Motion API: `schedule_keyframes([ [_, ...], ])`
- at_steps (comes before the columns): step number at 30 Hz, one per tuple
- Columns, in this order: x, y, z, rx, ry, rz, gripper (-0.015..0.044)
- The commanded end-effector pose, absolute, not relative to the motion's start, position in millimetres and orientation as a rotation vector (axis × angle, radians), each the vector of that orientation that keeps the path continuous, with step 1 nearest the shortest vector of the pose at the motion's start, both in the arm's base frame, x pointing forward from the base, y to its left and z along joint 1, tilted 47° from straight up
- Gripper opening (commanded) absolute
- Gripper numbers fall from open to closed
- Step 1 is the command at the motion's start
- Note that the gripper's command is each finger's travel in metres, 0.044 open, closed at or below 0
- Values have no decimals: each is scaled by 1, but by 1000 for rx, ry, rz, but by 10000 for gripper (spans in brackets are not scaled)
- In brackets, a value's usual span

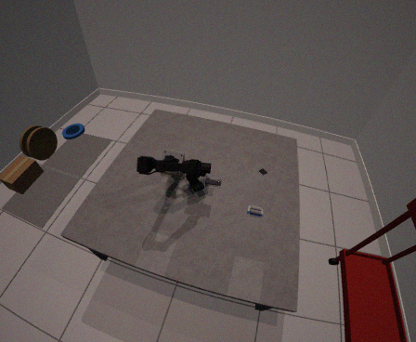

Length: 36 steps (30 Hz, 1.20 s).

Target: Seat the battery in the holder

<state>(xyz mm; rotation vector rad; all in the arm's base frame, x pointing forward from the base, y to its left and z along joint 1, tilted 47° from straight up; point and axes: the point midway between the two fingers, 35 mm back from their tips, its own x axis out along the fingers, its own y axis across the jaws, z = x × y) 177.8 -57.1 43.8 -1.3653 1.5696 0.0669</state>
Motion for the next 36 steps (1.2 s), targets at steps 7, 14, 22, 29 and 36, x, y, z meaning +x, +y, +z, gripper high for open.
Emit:
schedule_keyframes([
  [7, 173, -35, 63, -1370, 1571, 74, 77],
  [14, 170, -22, 78, -1369, 1572, 65, 77],
  [22, 204, 5, 77, -1210, 1530, -93, 77],
  [29, 234, 31, 69, -1063, 1483, -230, 77],
  [36, 261, 58, 54, -918, 1428, -363, 77],
])
